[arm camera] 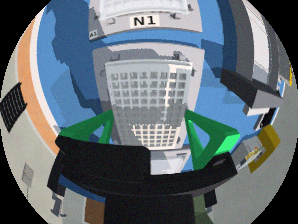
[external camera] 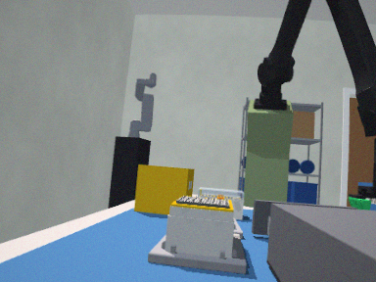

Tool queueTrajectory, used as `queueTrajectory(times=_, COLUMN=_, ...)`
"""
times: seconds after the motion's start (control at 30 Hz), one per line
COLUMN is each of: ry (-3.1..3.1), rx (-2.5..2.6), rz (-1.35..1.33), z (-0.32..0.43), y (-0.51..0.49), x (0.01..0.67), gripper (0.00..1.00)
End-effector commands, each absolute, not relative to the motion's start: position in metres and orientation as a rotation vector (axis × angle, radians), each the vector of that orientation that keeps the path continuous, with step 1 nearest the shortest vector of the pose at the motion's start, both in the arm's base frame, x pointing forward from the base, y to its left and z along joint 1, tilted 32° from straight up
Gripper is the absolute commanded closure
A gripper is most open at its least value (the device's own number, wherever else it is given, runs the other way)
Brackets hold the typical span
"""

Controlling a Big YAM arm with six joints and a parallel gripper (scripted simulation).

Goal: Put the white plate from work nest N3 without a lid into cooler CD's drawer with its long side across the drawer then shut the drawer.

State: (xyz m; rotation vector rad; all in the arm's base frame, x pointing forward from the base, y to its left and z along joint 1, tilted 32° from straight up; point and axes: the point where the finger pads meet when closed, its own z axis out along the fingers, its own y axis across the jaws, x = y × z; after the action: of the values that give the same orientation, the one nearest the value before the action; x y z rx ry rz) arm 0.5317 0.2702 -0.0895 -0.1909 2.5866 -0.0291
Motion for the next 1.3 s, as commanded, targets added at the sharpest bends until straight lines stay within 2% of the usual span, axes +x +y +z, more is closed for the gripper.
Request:
queueTrajectory(times=0.0, ry=2.557, rx=-0.195, rz=-0.013, z=-0.0812, y=0.2752, x=0.5443, gripper=0.0)
queueTrajectory(times=0.33, ry=2.557, rx=-0.195, rz=-0.013, z=-0.0812, y=0.2752, x=0.5443, gripper=0.0)
queueTrajectory(times=0.37, ry=2.557, rx=-0.195, rz=-0.013, z=-0.0812, y=0.2752, x=0.5443, gripper=1.0)
queueTrajectory(times=1.27, ry=2.557, rx=-0.194, rz=-0.014, z=-0.0811, y=0.2751, x=0.5444, gripper=1.0)
